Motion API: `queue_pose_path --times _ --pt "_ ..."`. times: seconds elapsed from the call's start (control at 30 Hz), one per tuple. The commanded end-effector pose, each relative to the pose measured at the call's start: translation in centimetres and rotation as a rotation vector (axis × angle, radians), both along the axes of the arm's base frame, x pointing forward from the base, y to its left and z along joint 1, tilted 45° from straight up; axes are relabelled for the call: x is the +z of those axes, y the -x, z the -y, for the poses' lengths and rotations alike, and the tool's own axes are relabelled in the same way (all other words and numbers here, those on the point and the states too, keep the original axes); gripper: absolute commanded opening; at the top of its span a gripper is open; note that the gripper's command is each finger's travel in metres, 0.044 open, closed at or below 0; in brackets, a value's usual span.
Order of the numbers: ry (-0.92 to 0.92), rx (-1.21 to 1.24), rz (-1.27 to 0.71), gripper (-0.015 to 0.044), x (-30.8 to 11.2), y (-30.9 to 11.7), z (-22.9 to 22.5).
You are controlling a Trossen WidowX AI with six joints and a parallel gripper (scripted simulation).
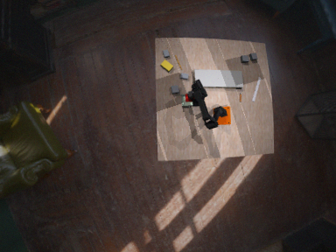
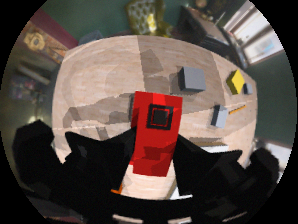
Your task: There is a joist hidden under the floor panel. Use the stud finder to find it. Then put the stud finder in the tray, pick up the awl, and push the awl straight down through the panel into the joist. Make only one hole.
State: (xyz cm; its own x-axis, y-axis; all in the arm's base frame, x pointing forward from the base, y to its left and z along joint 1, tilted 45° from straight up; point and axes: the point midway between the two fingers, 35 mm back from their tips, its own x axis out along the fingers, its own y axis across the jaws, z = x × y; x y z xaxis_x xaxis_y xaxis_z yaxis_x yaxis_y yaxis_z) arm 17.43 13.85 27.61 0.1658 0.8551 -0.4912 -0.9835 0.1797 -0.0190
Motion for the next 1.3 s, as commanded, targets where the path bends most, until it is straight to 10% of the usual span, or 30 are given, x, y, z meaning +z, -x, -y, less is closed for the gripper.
queue_pose_path --times 0.0,1.27 --pt "0.004 -0.001 -0.001 0.0000 -0.4 -0.1 -0.3" --pt "0.009 0.000 0.002 0.0000 -3.7 -0.9 -3.5"
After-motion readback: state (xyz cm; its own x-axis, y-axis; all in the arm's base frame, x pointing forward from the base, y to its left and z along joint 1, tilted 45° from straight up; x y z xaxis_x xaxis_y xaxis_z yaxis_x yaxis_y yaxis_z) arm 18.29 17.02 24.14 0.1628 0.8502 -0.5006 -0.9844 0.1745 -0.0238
